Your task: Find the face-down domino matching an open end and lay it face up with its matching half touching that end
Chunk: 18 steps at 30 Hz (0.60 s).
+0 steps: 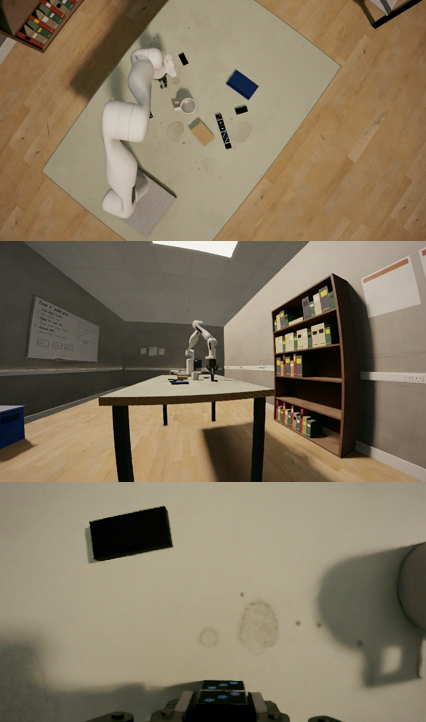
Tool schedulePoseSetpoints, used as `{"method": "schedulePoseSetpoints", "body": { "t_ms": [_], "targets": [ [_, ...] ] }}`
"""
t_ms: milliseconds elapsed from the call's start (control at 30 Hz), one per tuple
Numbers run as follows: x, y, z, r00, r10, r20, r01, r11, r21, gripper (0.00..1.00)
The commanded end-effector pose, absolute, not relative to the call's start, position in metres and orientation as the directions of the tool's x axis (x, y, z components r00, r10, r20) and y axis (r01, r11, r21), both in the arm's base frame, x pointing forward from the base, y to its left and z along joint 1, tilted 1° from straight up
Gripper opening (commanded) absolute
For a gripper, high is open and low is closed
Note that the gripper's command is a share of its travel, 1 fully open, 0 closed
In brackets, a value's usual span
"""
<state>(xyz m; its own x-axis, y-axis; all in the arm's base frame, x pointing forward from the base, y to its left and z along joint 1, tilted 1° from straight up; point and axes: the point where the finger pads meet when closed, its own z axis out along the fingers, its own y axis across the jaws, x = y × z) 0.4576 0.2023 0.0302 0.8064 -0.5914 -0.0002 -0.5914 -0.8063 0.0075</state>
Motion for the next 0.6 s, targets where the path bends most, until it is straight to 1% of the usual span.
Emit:
{"method": "schedulePoseSetpoints", "body": {
  "t_ms": [0,567],
  "targets": [
    [0.4581,0.2026,0.0309,0.806,-0.591,0.001,-0.591,-0.806,0.006,0.35],
    [0.4574,0.2031,0.0310,0.806,-0.591,0.014,-0.591,-0.806,0.006,0.35]
  ]
}}
